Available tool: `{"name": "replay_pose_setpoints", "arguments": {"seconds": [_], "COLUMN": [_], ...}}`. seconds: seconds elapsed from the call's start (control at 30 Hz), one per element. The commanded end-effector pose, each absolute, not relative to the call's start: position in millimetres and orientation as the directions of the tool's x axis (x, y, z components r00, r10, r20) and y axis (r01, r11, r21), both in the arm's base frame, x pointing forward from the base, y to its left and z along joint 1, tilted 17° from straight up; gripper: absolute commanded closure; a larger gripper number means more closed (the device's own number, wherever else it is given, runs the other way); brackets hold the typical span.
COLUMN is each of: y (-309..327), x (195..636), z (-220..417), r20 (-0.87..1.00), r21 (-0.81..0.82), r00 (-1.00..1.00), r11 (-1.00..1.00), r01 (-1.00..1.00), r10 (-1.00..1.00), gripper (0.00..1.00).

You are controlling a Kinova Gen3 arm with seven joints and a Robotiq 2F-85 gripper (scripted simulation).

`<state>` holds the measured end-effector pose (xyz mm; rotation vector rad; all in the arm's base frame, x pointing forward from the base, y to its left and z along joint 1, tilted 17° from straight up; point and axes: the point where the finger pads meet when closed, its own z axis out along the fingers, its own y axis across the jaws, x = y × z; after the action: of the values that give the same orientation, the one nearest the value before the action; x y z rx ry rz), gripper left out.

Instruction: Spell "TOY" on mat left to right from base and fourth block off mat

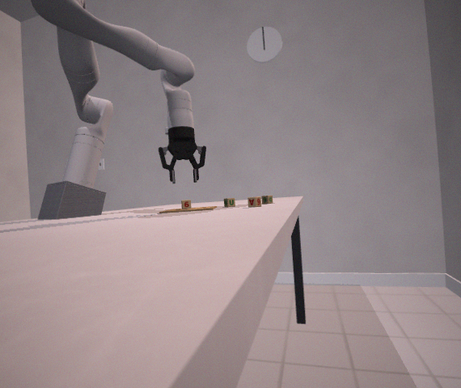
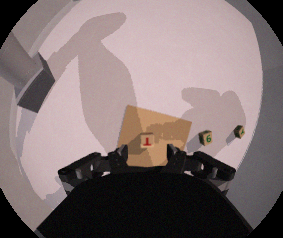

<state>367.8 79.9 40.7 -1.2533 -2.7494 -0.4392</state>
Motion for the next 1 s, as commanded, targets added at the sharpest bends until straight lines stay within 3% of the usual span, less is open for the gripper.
{"name": "replay_pose_setpoints", "arguments": {"seconds": [0.0,0.97], "y": [82,91], "x": [367,368], "z": [38,7], "r20": [0.200,0.200], "r21": [0.222,0.222], "r00": [-0.661,-0.661], "r11": [0.624,0.624], "r01": [0.749,0.749], "r10": [0.723,0.723], "gripper": [0.38,0.38]}}
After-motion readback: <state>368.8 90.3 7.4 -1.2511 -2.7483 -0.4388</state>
